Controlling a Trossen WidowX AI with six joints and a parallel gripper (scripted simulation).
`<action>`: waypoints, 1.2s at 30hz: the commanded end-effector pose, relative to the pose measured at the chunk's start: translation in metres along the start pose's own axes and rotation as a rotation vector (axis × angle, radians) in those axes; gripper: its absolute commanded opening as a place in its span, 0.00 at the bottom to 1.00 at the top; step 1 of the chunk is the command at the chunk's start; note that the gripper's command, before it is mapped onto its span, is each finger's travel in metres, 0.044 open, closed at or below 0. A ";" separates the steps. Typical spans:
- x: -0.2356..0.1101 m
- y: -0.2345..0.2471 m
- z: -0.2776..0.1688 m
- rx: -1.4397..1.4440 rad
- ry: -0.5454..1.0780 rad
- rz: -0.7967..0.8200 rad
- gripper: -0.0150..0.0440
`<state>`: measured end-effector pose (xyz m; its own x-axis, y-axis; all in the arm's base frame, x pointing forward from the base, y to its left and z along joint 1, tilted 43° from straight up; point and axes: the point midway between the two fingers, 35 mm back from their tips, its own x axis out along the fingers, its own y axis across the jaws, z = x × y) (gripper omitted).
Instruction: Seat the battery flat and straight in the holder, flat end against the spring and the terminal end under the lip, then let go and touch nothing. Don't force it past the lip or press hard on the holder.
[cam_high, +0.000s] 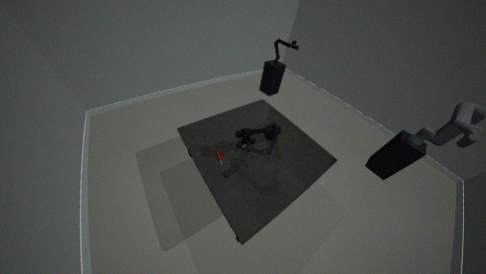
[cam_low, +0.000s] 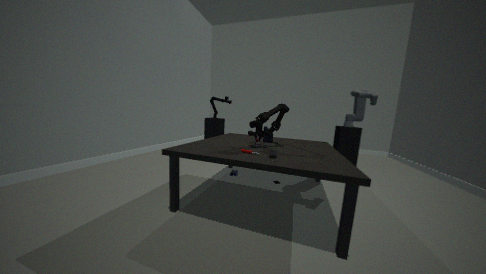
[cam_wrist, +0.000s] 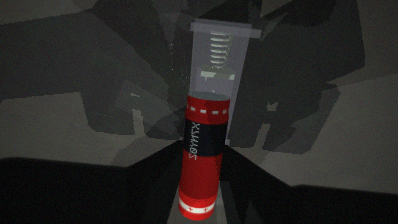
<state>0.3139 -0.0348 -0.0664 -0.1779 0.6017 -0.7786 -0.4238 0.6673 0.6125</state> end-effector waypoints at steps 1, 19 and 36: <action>-0.001 -0.003 0.000 0.008 0.016 -0.009 0.38; 0.006 -0.004 0.007 0.012 0.150 0.000 0.38; 0.012 -0.004 0.013 0.012 0.269 0.011 0.38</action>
<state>0.3238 -0.0225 -0.0754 -0.4013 0.4820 -0.7789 -0.4152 0.6622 0.6237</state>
